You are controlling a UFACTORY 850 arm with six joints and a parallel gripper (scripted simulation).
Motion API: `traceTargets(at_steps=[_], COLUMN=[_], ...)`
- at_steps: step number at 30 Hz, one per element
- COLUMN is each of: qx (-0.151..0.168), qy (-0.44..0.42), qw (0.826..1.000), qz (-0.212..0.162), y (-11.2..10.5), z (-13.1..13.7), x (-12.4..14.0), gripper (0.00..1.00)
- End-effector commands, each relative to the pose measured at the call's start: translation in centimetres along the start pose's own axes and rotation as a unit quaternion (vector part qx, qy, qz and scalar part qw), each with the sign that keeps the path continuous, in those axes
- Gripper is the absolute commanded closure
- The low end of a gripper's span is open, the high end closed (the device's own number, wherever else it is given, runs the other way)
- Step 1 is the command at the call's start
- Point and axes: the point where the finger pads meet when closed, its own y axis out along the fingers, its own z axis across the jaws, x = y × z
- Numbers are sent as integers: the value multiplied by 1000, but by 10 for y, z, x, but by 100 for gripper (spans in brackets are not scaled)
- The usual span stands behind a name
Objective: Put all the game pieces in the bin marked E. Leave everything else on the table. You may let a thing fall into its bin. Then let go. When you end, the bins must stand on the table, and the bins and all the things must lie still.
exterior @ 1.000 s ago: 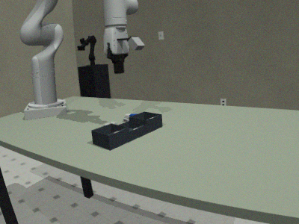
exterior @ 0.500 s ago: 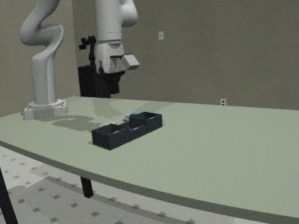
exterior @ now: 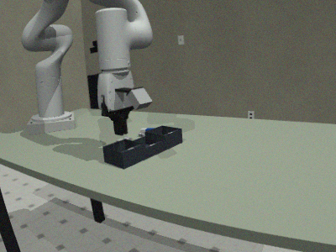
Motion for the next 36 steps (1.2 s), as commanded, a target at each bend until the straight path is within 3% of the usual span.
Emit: traceTargets(at_steps=[1, 26, 36], qx=[0, 0, 0], qy=[-1, -1, -1], qw=[1000, 1000, 1000], qz=[1, 1, 1], y=[0, 59, 59], z=[1, 1, 1], x=[-4, -4, -4], gripper=[93, 93, 93])
